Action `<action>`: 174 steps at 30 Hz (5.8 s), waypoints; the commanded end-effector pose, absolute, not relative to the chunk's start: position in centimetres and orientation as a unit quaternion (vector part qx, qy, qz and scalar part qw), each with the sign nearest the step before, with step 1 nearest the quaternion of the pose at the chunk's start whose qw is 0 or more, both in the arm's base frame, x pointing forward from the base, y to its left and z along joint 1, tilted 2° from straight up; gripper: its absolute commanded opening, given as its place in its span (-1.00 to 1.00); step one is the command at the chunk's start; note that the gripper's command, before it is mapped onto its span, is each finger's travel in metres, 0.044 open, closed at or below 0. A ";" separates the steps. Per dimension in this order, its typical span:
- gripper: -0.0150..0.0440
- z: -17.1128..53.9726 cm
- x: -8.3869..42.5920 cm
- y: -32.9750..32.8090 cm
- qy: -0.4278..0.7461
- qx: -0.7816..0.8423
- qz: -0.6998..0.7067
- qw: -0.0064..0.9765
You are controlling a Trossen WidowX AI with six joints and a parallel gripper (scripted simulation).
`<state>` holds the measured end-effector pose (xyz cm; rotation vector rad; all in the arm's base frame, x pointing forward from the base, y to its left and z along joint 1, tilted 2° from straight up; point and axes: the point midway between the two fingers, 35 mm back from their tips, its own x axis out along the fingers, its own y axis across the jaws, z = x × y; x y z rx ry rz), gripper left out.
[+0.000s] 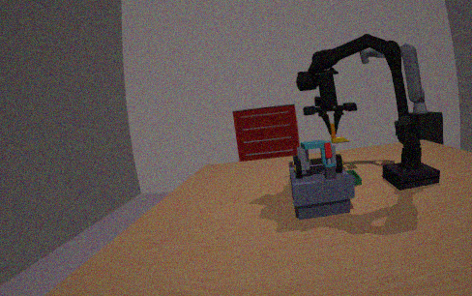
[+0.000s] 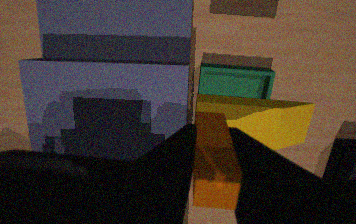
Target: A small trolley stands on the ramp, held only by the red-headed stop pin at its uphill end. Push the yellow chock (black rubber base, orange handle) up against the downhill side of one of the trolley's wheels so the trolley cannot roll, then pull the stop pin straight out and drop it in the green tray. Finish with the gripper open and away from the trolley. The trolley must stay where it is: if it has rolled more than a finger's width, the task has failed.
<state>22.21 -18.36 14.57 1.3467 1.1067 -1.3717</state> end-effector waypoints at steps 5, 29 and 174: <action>-0.49 14.8 22.4 -18.8 0.386 0.591 -0.598 0.379; -0.49 14.7 22.3 -19.1 0.121 0.700 -0.699 0.075; 0.24 14.4 26.7 -16.6 -0.009 0.713 -0.699 -0.057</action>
